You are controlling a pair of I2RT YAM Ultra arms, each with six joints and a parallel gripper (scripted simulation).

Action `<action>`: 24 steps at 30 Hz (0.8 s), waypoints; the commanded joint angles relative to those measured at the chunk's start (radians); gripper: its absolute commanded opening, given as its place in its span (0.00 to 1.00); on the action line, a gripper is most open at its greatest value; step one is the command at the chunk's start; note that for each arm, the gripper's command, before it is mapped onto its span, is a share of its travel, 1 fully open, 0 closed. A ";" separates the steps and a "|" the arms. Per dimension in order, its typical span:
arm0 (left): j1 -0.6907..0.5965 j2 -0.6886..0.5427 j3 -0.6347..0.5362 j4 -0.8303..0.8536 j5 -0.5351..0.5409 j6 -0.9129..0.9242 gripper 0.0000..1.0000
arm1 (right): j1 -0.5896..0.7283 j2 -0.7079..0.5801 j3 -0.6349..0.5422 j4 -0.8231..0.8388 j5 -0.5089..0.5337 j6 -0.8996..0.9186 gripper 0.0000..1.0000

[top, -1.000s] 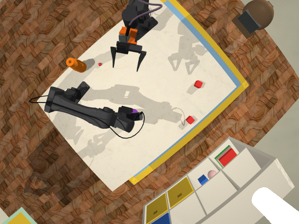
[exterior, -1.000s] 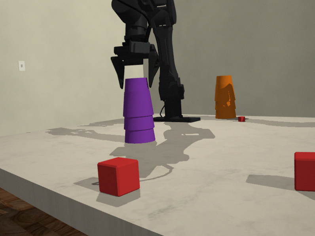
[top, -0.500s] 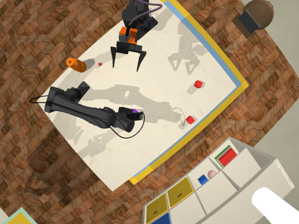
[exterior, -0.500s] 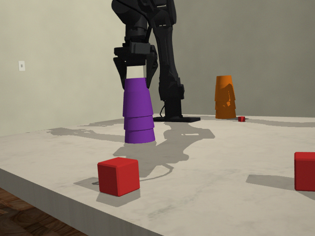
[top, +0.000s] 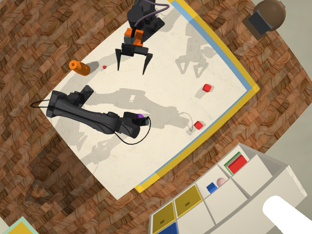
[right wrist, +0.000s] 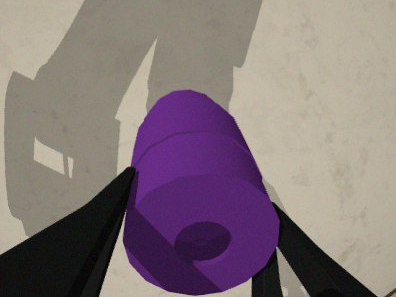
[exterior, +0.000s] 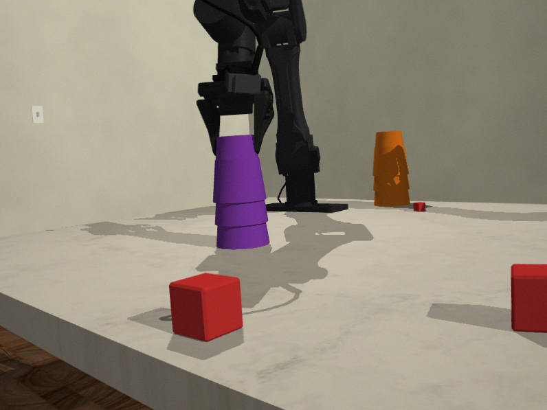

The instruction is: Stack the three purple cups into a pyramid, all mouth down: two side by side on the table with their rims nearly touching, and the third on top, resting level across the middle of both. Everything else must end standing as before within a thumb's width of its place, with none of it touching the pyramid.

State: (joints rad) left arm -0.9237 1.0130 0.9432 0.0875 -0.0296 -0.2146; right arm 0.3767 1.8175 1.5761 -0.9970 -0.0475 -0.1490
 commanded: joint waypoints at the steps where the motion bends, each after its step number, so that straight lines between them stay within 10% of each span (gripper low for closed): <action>1: -0.007 -0.018 0.003 -0.016 -0.008 0.008 1.00 | -0.010 -0.023 0.037 -0.034 -0.016 -0.006 0.00; 24: -0.007 -0.018 0.003 -0.016 -0.008 0.008 1.00 | -0.002 0.026 0.338 -0.289 -0.015 0.001 0.00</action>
State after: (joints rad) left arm -0.9237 1.0130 0.9432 0.0875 -0.0296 -0.2146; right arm 0.3767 1.8389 1.8587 -1.2362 -0.0475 -0.1490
